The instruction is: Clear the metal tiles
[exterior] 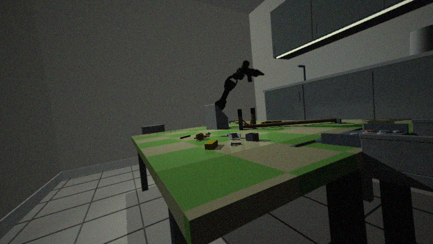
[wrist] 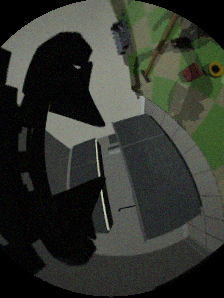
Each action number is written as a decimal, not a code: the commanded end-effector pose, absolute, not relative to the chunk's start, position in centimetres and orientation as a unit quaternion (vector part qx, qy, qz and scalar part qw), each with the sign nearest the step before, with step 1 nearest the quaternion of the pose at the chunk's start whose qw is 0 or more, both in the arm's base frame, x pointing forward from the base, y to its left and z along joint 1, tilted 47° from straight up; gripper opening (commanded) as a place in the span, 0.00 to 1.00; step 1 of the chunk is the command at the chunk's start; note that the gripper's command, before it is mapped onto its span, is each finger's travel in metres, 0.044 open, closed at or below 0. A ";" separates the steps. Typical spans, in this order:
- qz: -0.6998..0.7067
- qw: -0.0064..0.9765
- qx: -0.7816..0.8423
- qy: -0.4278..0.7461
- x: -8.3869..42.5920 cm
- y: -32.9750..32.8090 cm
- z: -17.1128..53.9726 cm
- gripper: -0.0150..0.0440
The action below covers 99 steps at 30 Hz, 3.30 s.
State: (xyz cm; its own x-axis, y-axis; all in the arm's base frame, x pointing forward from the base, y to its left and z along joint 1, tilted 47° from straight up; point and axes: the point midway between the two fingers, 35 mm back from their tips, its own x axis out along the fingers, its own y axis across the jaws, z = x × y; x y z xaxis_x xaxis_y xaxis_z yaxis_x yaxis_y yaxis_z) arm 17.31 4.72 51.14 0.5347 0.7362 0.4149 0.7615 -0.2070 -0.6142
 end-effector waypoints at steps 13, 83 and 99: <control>-0.029 0.411 -0.774 -0.480 17.6 3.1 53.8 1.00; -0.104 0.310 -0.822 -0.466 13.5 -3.5 59.9 1.00; -0.191 0.180 -0.862 -0.434 10.3 -1.4 60.4 1.00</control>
State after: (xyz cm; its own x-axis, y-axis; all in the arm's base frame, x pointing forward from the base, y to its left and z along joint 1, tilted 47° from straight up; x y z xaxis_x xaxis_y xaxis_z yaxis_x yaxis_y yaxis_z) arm 10.93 -2.71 60.34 0.5546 0.6708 0.4923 0.8225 -0.5314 -0.2026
